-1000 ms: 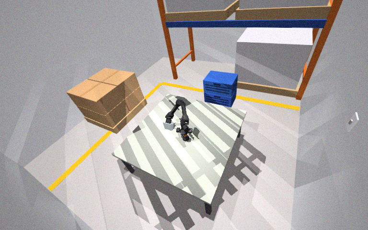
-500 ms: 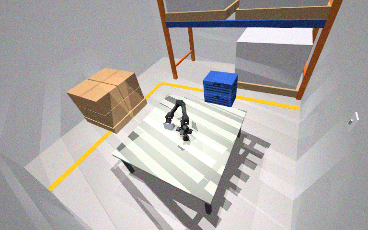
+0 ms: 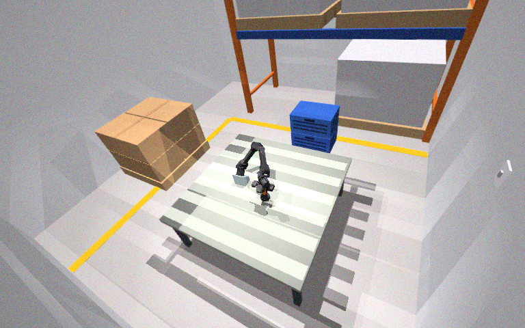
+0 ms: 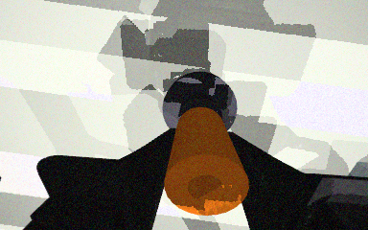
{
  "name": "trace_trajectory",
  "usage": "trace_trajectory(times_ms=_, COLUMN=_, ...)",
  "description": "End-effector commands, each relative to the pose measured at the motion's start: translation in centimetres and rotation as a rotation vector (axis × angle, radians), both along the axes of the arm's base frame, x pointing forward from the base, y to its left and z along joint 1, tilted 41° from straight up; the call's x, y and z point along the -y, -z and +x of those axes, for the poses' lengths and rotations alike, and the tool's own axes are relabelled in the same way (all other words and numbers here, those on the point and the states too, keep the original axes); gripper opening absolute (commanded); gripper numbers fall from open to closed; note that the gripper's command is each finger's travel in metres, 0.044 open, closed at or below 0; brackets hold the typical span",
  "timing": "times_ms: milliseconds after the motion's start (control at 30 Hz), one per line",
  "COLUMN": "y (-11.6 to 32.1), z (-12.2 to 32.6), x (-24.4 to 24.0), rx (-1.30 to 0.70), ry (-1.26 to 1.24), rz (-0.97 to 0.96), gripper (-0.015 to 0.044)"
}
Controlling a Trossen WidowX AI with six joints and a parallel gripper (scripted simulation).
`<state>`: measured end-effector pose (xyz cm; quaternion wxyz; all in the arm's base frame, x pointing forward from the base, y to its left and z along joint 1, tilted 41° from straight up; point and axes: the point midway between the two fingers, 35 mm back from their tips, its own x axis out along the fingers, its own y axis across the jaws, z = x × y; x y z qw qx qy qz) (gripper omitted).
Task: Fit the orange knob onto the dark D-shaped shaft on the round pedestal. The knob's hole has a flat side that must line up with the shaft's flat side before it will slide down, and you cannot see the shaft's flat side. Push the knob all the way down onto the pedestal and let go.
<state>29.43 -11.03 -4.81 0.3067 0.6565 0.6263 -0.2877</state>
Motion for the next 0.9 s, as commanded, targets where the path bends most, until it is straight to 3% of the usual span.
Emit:
trace_trajectory(times_ms=0, y=0.1, z=0.0, x=-0.06, rx=0.0, ry=0.006, rz=0.001, gripper=0.0)
trace_trajectory(times_ms=467, y=-0.21, z=-0.21, x=0.36, rx=0.0, ry=0.006, rz=0.001, gripper=0.0)
trace_trajectory(times_ms=867, y=-0.08, z=0.0, x=0.3, rx=-0.136, ry=0.166, rz=0.012, gripper=0.0)
